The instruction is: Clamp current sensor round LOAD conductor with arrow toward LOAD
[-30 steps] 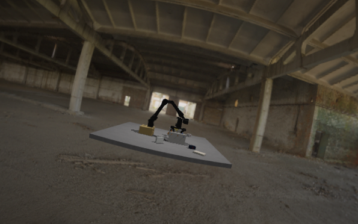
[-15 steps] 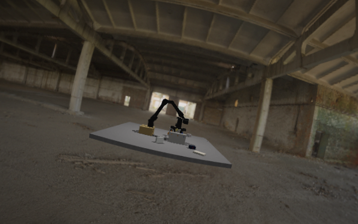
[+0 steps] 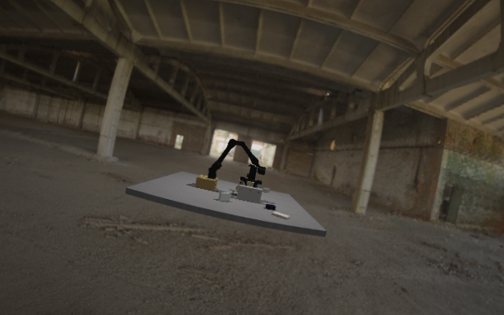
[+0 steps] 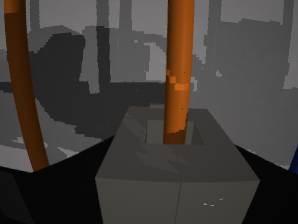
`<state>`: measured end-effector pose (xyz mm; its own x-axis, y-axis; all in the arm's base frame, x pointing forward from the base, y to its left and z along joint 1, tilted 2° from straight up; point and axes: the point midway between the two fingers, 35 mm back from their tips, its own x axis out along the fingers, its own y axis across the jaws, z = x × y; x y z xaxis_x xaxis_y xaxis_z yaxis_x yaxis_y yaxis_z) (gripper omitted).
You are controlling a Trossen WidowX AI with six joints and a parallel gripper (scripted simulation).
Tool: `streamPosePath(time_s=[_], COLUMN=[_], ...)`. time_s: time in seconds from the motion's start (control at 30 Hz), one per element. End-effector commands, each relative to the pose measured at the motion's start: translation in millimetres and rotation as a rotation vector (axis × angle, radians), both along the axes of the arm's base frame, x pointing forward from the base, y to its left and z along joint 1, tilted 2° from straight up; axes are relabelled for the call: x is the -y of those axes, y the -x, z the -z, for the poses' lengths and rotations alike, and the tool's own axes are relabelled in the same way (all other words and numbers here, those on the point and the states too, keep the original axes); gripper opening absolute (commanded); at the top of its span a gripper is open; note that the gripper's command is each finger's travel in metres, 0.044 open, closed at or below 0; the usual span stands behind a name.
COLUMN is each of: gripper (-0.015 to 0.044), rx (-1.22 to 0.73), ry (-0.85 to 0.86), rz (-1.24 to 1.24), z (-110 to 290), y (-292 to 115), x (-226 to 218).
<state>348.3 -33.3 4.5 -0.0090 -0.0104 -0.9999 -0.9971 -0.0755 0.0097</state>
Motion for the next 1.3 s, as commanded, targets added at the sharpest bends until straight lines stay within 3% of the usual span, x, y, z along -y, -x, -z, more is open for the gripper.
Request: streamPosePath(time_s=[0.0,0.7,1.03,1.27], gripper=[0.0,0.0,0.0263,0.0265], rx=[0.001,-0.001,-0.003,-0.003], ry=[0.0,0.0,0.0,0.0], rz=[0.0,0.0,0.0,0.0], z=[0.2,5.1,1.6,1.6], y=[-0.2,-0.4,0.2,0.2], x=[0.0,0.0,0.0,0.0])
